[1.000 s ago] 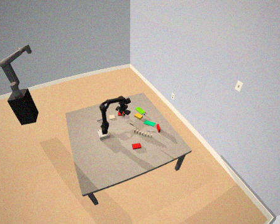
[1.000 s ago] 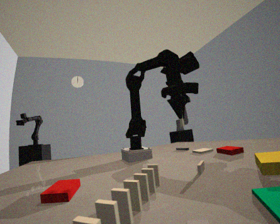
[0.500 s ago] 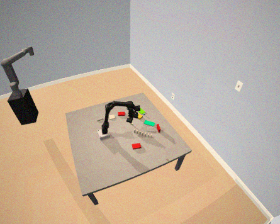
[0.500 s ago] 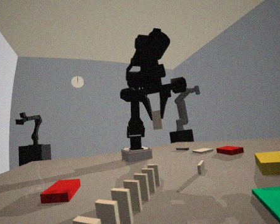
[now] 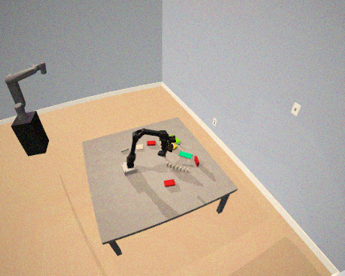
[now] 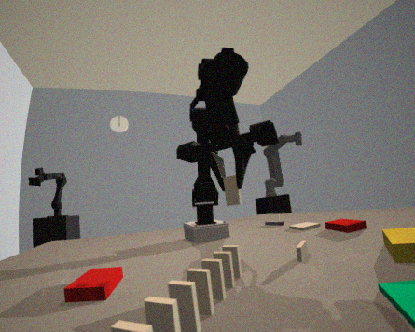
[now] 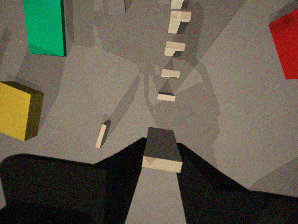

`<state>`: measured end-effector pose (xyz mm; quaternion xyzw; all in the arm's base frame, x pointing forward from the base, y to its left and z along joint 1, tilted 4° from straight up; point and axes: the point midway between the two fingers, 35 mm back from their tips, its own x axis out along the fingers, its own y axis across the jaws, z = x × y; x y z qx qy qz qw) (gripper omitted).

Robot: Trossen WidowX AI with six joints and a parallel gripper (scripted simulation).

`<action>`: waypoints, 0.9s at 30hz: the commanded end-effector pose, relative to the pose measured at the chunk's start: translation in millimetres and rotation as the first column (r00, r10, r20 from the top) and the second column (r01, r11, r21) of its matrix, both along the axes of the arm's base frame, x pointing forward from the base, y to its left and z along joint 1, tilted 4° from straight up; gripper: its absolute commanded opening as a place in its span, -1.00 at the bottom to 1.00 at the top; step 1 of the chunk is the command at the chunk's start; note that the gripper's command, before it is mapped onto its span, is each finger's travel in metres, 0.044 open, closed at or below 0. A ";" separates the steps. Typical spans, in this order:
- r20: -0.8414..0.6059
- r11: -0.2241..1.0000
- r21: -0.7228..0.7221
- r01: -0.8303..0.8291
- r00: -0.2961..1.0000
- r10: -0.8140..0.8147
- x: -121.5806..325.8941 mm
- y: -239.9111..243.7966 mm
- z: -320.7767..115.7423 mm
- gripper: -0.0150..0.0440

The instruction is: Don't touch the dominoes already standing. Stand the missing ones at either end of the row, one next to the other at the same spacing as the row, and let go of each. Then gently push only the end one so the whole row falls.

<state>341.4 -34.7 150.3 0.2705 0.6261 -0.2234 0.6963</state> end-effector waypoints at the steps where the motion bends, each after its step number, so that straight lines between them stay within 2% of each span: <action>1: -0.025 1.000 0.008 0.006 1.000 -0.006 1.9 1.2 -26.7 -0.13; 17: -0.026 1.000 0.009 0.006 1.000 -0.006 2.9 5.0 -108.4 -0.13; 27: -0.026 1.000 0.009 0.006 1.000 -0.006 2.4 5.2 -111.7 -0.13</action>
